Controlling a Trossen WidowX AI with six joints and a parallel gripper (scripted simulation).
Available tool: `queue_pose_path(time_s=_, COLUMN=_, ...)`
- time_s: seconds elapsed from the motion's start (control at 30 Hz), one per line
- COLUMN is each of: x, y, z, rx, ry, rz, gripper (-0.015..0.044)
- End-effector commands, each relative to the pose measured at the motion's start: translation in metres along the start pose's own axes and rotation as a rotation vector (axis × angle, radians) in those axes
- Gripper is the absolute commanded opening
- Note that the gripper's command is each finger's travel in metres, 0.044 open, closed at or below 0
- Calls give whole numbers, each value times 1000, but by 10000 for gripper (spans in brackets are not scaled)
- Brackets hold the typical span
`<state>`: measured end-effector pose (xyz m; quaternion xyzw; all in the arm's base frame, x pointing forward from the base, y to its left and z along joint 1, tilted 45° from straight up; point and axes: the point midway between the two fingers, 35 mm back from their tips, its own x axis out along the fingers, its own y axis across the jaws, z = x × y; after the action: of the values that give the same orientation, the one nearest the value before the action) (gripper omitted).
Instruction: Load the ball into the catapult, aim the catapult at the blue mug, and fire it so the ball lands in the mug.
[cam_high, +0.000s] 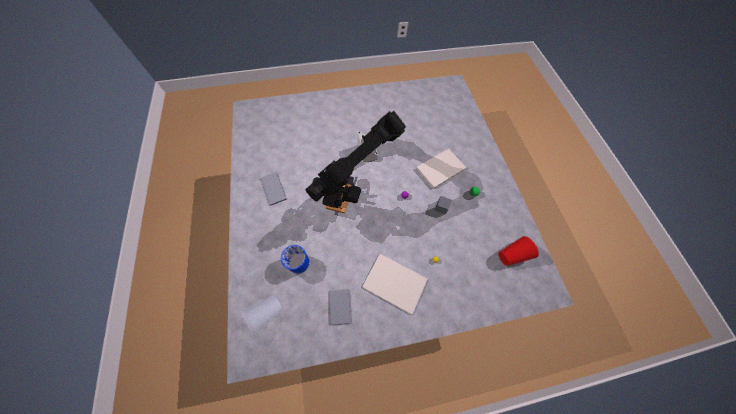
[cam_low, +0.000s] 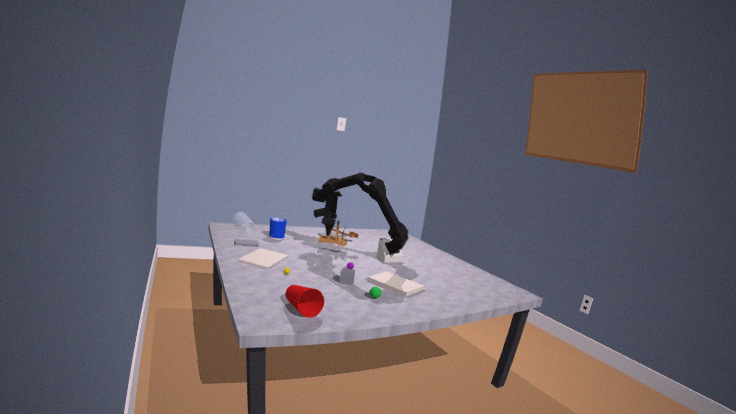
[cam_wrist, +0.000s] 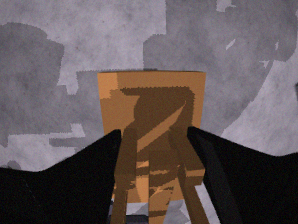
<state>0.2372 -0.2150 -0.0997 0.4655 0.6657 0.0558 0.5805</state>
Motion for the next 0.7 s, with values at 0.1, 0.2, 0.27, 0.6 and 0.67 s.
queue_pose_path(time_s=0.1, x=-4, y=-15, z=5, rx=188, ry=-12, rz=-6, gripper=0)
queue_pose_path(time_s=0.2, x=-4, y=-15, z=5, rx=191, ry=-12, rz=-6, gripper=0)
queue_pose_path(time_s=0.27, x=-4, y=-17, z=5, rx=191, ry=-12, rz=-6, gripper=0)
queue_pose_path(time_s=0.6, x=9, y=-17, z=6, rx=191, ry=-12, rz=-6, gripper=0)
queue_pose_path(time_s=0.67, x=13, y=-17, z=6, rx=191, ry=-12, rz=-6, gripper=0)
